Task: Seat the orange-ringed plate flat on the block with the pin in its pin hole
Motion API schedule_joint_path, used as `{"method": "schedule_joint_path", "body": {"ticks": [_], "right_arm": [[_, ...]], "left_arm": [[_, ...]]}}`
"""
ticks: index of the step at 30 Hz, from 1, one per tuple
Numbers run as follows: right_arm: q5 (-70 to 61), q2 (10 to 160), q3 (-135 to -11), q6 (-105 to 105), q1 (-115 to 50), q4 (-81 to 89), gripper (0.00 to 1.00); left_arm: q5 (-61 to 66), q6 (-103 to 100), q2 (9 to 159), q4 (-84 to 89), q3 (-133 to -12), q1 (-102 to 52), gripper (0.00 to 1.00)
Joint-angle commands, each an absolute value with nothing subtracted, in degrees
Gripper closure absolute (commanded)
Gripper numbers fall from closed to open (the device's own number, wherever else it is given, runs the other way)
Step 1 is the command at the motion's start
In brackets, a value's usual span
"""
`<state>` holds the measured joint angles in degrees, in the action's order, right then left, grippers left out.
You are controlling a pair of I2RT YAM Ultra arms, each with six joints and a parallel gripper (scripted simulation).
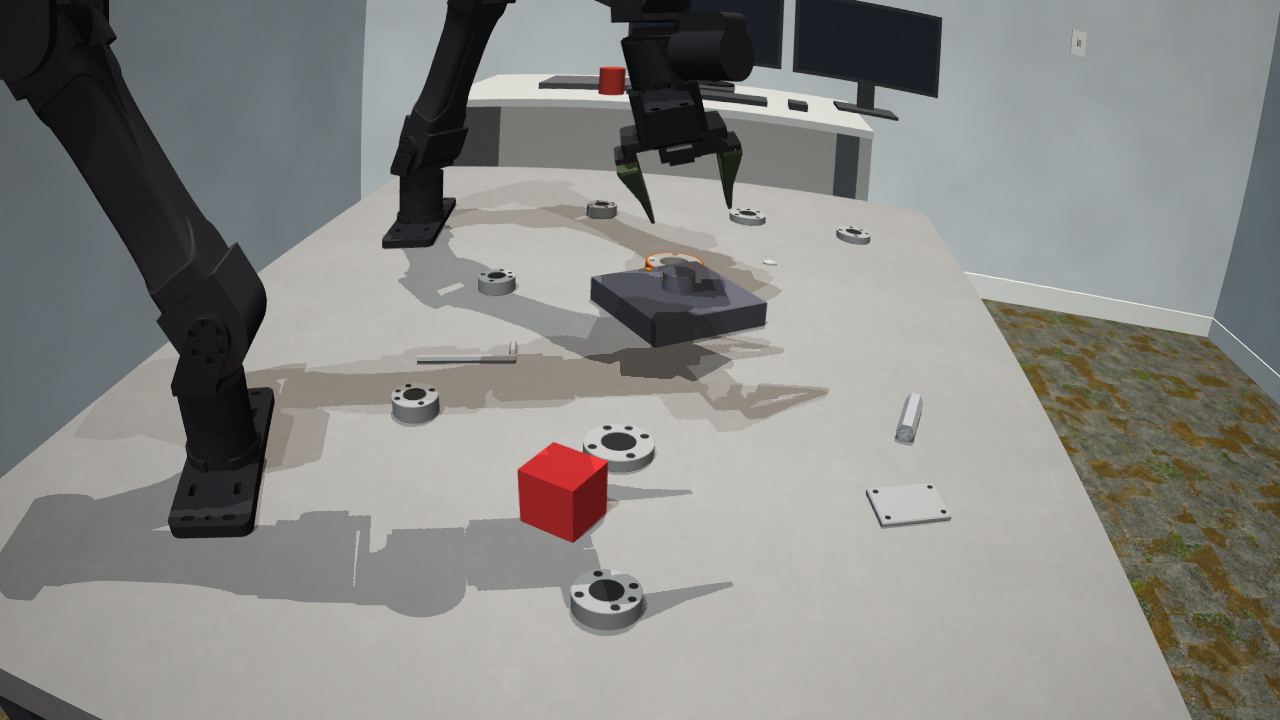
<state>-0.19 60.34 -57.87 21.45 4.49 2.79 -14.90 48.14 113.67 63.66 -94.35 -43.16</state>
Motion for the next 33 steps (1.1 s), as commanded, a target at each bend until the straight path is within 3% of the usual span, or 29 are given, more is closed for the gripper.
{"method": "schedule_joint_path", "body": {"ticks": [1,10,33], "right_arm": [[0.11,59.52,-59.62,13.27,3.49,1.12,0.00],[1.10,60.73,-61.44,-4.41,-0.98,-1.11,0.00],[0.54,59.03,-61.36,0.19,-0.28,0.27,0.00]], "left_arm": [[-15.79,56.66,113.09,66.42,-93.92,-42.28,0.20],[-17.31,76.08,116.02,71.25,-92.69,-38.17,0.20],[-16.10,71.24,115.41,70.74,-94.50,-38.09,0.20]]}}
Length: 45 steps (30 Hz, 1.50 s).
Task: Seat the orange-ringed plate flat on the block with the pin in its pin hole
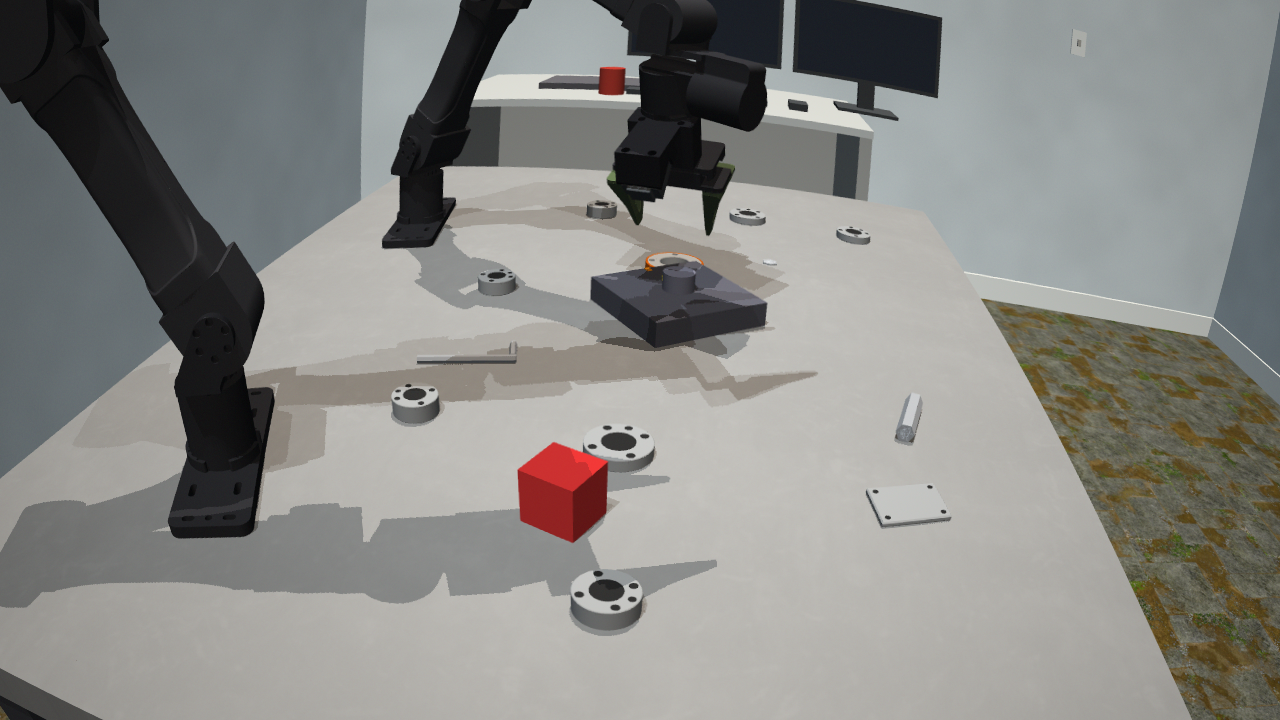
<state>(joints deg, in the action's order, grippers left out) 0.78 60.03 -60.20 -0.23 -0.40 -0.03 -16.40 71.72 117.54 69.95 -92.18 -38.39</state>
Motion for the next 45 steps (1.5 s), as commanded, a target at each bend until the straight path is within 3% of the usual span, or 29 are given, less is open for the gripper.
{"method": "schedule_joint_path", "body": {"ticks": [1,4,40,41,45], "right_arm": [[0.54,59.03,-61.36,0.19,-0.28,0.27,0.00],[0.54,59.03,-61.36,0.19,-0.28,0.27,0.00],[0.54,59.03,-61.36,0.19,-0.28,0.27,0.00],[0.54,59.03,-61.36,0.19,-0.28,0.27,0.00],[0.54,59.03,-61.36,0.19,-0.28,0.27,0.00]], "left_arm": [[-16.10,71.24,115.41,70.74,-94.50,-38.09,0.20],[-16.27,72.29,118.19,67.86,-89.76,-37.42,0.20],[-16.74,74.34,117.97,58.23,-85.61,-36.01,0.20],[-16.62,74.36,117.95,58.19,-86.14,-36.25,1.00],[-16.31,74.30,117.99,58.82,-86.19,-36.33,1.00]]}}
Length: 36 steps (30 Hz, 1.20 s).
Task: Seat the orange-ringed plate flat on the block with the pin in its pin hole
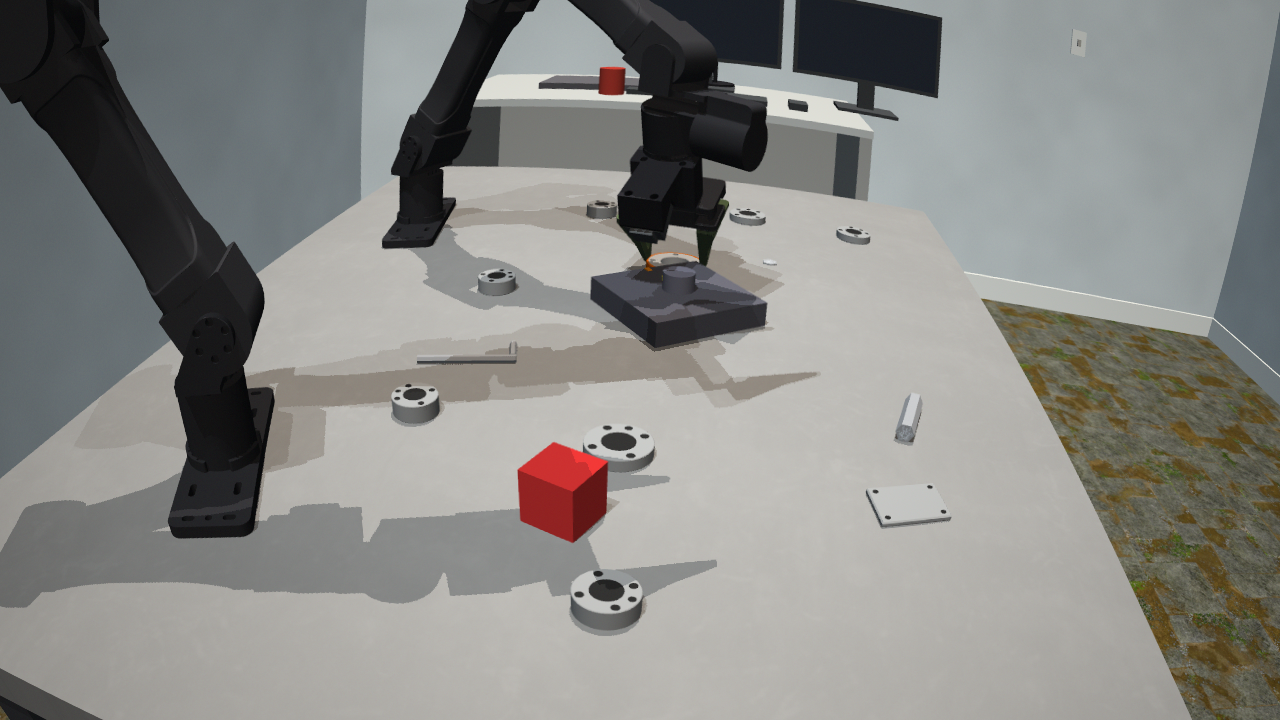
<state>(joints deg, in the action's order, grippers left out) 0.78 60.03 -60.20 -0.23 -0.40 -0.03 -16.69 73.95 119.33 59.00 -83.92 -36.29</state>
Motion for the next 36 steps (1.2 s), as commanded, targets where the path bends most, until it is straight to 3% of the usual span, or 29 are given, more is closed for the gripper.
{"method": "schedule_joint_path", "body": {"ticks": [1,36], "right_arm": [[0.54,59.03,-61.36,0.19,-0.28,0.27,0.00],[0.54,59.03,-61.36,0.19,-0.28,0.27,0.00]], "left_arm": [[-16.31,74.30,117.99,58.82,-86.19,-36.33,1.00],[-16.94,73.55,114.81,66.86,-90.53,-36.79,1.00]]}}
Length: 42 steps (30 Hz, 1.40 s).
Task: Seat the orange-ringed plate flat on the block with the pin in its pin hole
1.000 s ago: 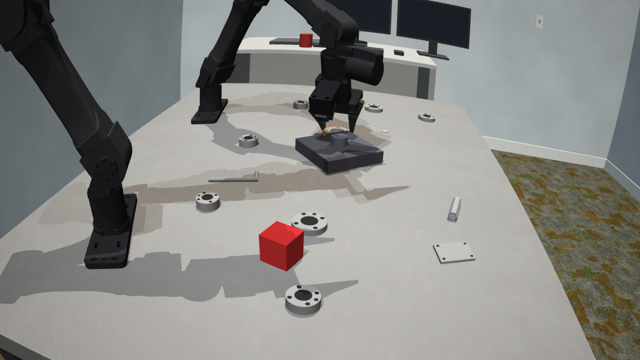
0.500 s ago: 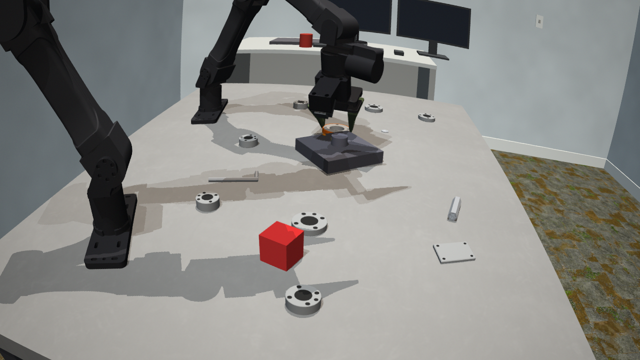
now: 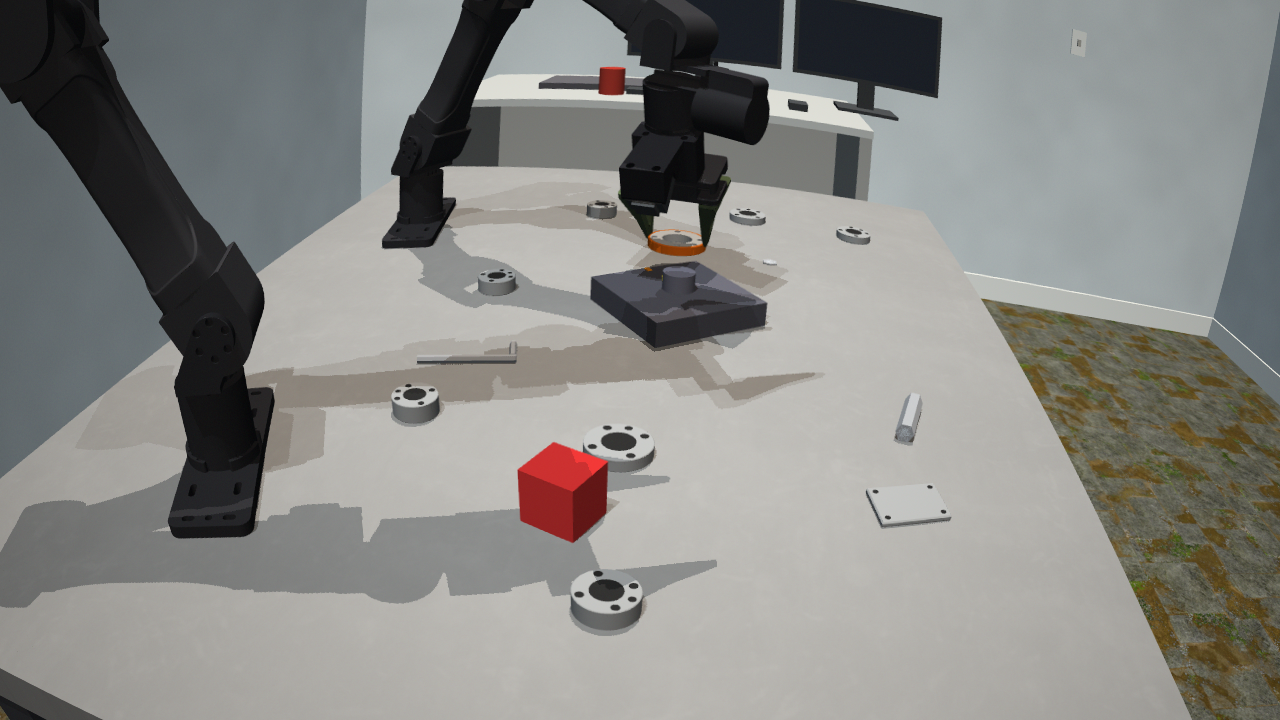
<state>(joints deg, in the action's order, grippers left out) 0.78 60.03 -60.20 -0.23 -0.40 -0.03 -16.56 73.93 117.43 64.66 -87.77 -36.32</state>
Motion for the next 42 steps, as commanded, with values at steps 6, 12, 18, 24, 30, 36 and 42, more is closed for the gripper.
{"method": "schedule_joint_path", "body": {"ticks": [6,12,18,24,30,36,42], "right_arm": [[0.54,59.03,-61.36,0.19,-0.28,0.27,0.00],[0.54,59.03,-61.36,0.19,-0.28,0.27,0.00],[0.54,59.03,-61.36,0.19,-0.28,0.27,0.00],[0.54,59.03,-61.36,0.19,-0.28,0.27,0.00],[0.54,59.03,-61.36,0.19,-0.28,0.27,0.00],[0.54,59.03,-61.36,0.19,-0.28,0.27,0.00],[0.54,59.03,-61.36,0.19,-0.28,0.27,0.00]], "left_arm": [[-16.97,73.52,114.42,67.99,-91.43,-36.94,1.00],[-16.99,73.50,113.71,70.05,-93.03,-37.22,1.00],[-17.03,73.46,113.35,71.86,-94.53,-36.80,1.00],[-17.06,73.59,113.47,72.40,-95.06,-36.53,1.00],[-13.70,62.12,113.42,71.87,-95.60,-36.29,1.00],[-10.01,45.00,115.75,71.50,-96.81,-35.92,1.00],[-8.01,34.41,115.19,71.48,-97.89,-35.84,1.00]]}}
